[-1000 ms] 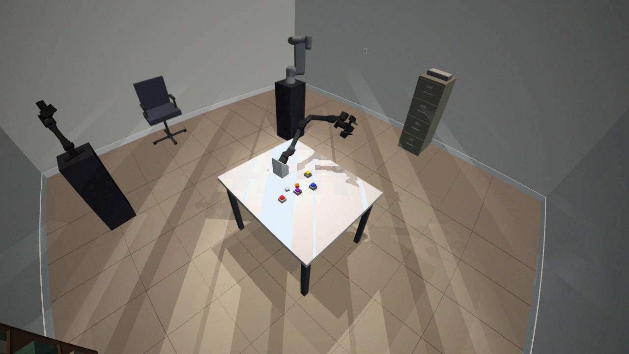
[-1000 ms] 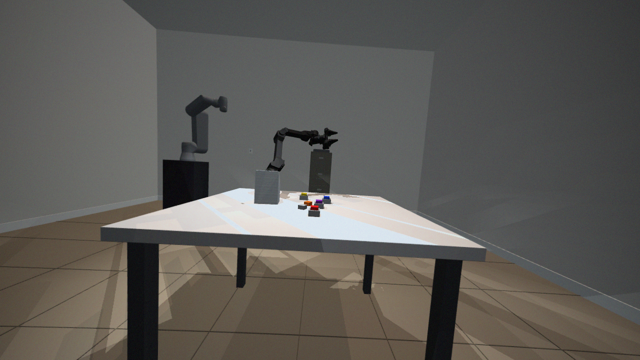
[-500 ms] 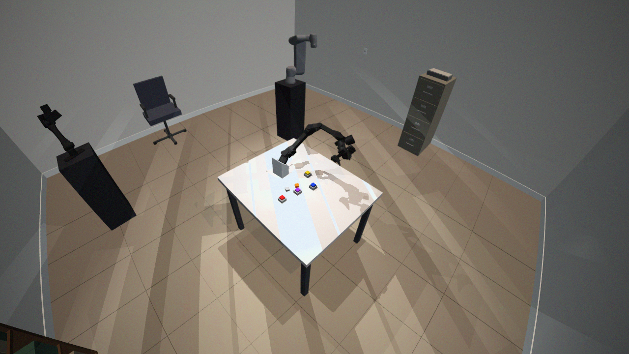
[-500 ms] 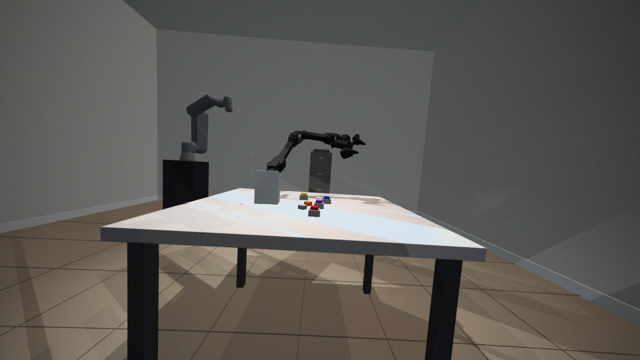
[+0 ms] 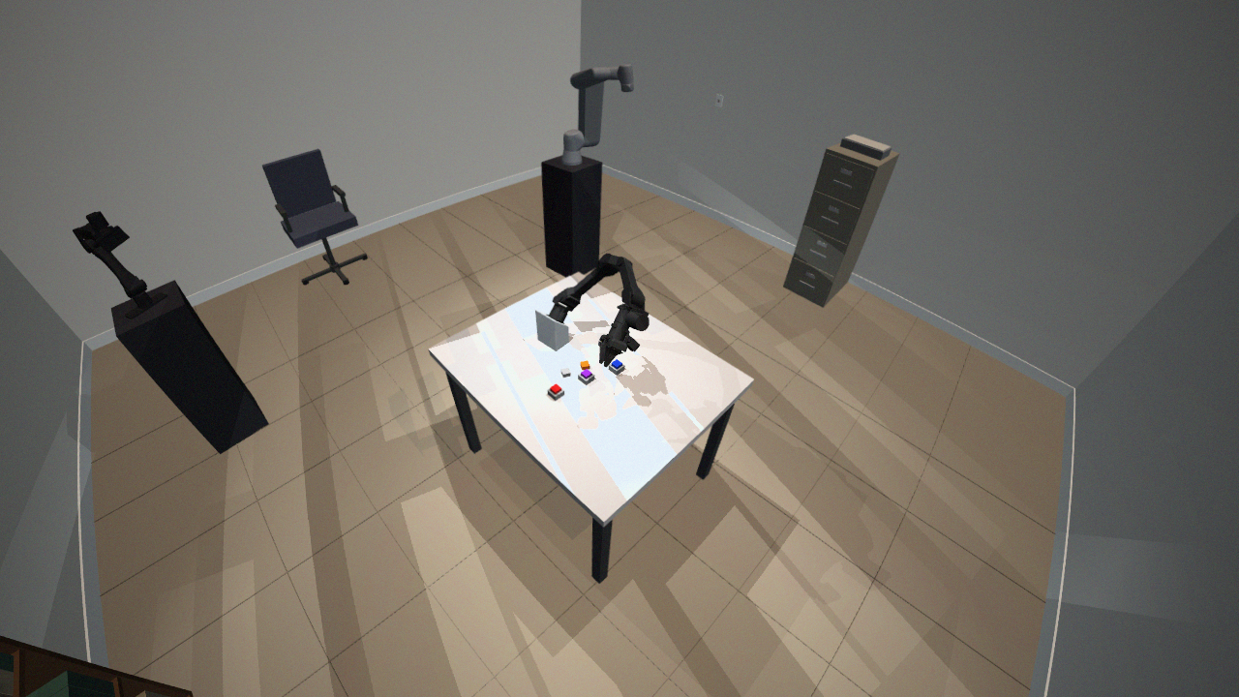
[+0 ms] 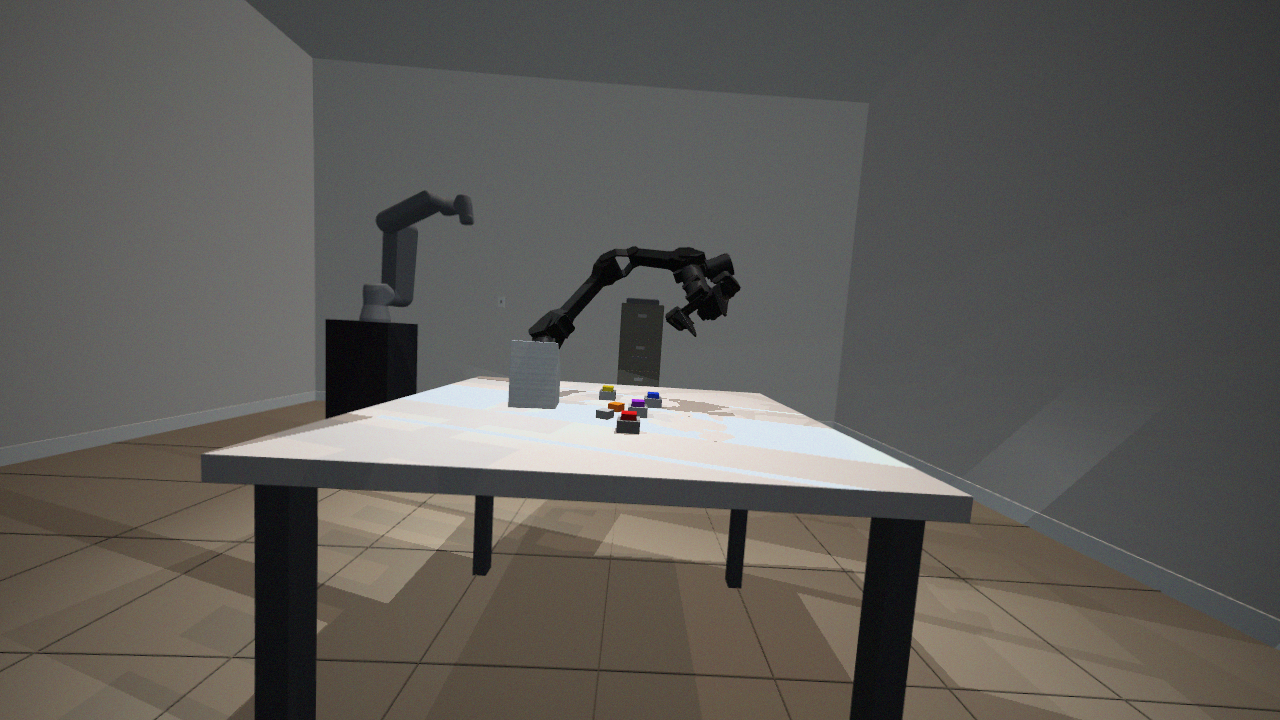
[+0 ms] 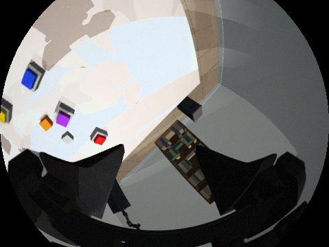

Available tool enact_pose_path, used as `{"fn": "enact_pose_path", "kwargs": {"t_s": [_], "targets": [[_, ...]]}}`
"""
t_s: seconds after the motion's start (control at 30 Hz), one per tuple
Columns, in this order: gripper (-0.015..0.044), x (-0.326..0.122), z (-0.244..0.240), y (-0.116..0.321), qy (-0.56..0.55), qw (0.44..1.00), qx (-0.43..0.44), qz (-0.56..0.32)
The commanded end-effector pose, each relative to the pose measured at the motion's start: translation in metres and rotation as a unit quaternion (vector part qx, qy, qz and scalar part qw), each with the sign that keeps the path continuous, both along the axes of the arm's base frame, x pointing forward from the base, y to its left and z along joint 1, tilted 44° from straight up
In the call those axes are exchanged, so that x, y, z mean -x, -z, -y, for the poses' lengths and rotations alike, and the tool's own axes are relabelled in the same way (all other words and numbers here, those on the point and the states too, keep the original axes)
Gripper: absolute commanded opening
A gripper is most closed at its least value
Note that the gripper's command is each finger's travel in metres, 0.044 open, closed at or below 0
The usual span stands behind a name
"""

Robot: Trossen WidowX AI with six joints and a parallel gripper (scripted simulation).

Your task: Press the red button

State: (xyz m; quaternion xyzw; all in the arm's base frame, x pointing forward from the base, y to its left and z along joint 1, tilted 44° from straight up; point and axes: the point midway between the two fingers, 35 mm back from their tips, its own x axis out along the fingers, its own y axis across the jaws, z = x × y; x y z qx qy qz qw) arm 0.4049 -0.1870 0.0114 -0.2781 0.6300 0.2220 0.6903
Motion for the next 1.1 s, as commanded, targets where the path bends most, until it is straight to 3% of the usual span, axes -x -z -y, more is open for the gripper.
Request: {"fn": "enact_pose_path", "kwargs": {"t_s": [0.0,0.13,0.27,0.47,0.63,0.93,1.07], "targets": [[0.0400,0.049,0.013,0.050,0.082,0.990,-0.097,-0.063],[0.0400,0.110,0.017,0.098,0.199,0.946,-0.224,-0.125],[0.0400,0.165,0.007,0.130,0.317,0.866,-0.348,-0.170],[0.0400,0.174,0.004,0.135,0.340,0.845,-0.372,-0.177],[0.0269,0.174,-0.036,0.178,0.340,0.845,-0.373,-0.177],[0.0033,0.174,-0.038,0.180,0.340,0.845,-0.373,-0.177],[0.0020,0.174,-0.038,0.180,0.340,0.845,-0.373,-0.177]]}}
